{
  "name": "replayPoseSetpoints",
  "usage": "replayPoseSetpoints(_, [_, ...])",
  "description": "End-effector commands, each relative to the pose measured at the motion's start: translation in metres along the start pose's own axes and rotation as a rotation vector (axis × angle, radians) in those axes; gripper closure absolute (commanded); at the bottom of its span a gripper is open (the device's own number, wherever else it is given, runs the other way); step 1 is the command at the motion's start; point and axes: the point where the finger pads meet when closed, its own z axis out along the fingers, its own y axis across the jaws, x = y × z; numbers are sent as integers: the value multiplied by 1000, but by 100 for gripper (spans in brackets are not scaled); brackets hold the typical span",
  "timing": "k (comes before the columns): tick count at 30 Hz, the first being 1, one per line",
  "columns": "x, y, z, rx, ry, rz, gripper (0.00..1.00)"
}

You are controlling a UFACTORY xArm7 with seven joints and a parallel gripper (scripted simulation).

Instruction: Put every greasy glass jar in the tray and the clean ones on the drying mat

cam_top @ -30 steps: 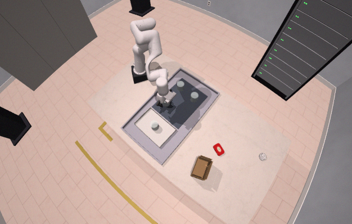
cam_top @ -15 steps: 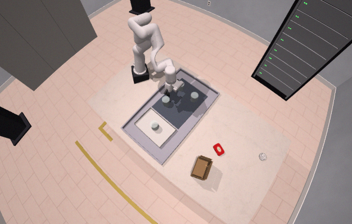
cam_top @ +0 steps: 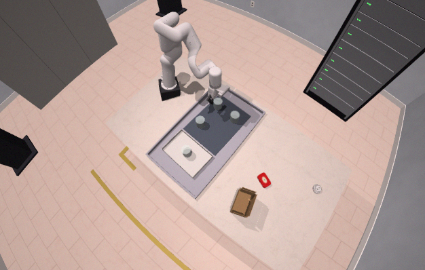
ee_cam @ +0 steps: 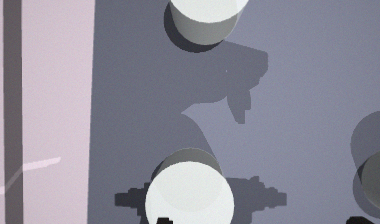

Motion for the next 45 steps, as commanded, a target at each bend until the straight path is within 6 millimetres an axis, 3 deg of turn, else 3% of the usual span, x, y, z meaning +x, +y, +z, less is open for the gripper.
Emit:
replayPoseSetpoints(1, [-3, -35, -2, -8, 5, 4, 0])
replayPoseSetpoints(6, [-3, -35, 4, -8, 5, 4, 0])
replayPoseSetpoints(14, [-3, -35, 53, -8, 5, 4, 0])
replayPoseSetpoints(26, [-3, -35, 53, -8, 5, 4, 0])
replayPoseSetpoints(45, [-3, -34, 87, -8, 5, 4, 0])
